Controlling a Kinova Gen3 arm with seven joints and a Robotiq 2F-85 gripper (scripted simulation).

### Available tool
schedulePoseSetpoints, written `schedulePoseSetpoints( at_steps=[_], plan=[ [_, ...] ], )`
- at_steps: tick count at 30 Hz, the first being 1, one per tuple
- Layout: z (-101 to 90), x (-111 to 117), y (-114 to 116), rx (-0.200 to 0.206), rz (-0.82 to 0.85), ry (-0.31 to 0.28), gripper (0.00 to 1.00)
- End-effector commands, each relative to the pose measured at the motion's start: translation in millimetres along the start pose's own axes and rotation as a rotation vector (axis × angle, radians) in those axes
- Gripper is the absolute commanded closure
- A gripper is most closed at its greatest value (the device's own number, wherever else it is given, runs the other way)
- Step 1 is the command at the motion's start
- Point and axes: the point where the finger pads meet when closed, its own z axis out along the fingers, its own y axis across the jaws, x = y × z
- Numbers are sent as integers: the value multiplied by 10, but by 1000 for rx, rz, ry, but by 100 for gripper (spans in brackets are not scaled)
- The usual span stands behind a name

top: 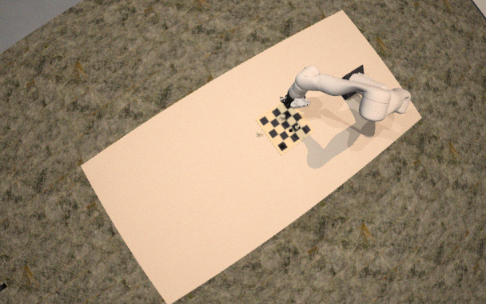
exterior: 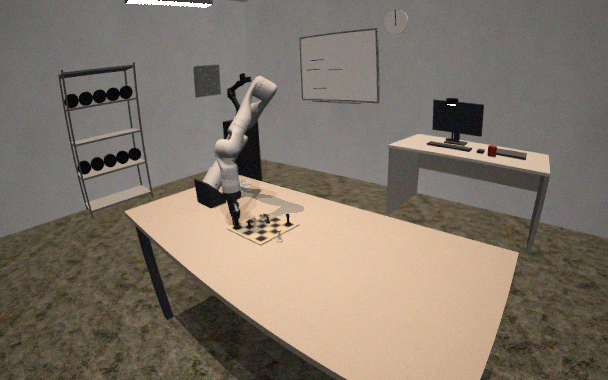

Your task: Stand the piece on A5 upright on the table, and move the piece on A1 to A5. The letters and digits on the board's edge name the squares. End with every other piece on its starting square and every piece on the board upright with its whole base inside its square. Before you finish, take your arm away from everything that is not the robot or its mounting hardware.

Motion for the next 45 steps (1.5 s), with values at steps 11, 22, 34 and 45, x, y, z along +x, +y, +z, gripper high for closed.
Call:
schedulePoseSetpoints(
  at_steps=[11,22,34,45],
  plan=[
    [-5,-1,4,-1,0,0,100],
    [-240,-1,4,-1,0,0,100],
    [-883,-1,3,-1,0,0,100],
    [-1005,-1,3,-1,0,0,100]
  ],
)
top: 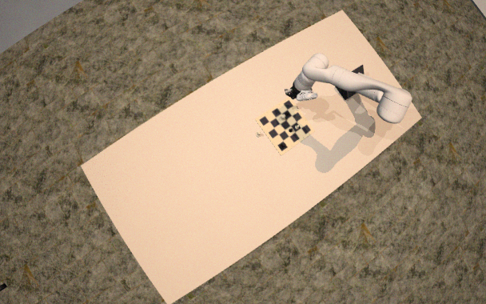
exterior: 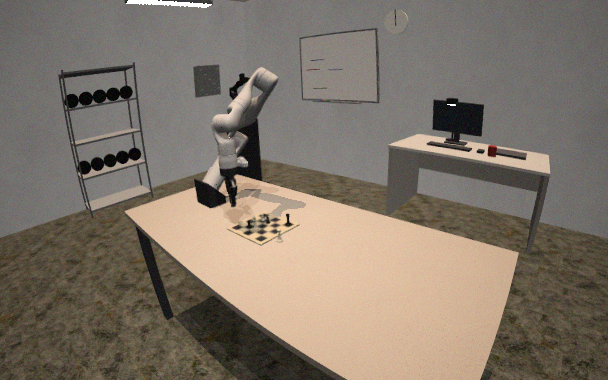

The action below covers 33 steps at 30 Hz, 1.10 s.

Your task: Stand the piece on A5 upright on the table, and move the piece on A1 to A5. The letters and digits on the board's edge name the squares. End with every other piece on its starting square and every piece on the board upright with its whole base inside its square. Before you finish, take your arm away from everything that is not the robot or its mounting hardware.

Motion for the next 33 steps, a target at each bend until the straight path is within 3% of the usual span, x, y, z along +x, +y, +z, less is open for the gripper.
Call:
schedulePoseSetpoints(
  at_steps=[1,15,21,30,33],
  plan=[
    [-15,0,7,-3,-1,-1,100],
    [-17,119,-17,-4,-84,3,100],
    [-21,412,-94,-7,-297,11,100],
    [-28,991,-324,-9,-763,10,100],
    [-29,1048,-354,-8,-814,8,100]
  ],
)
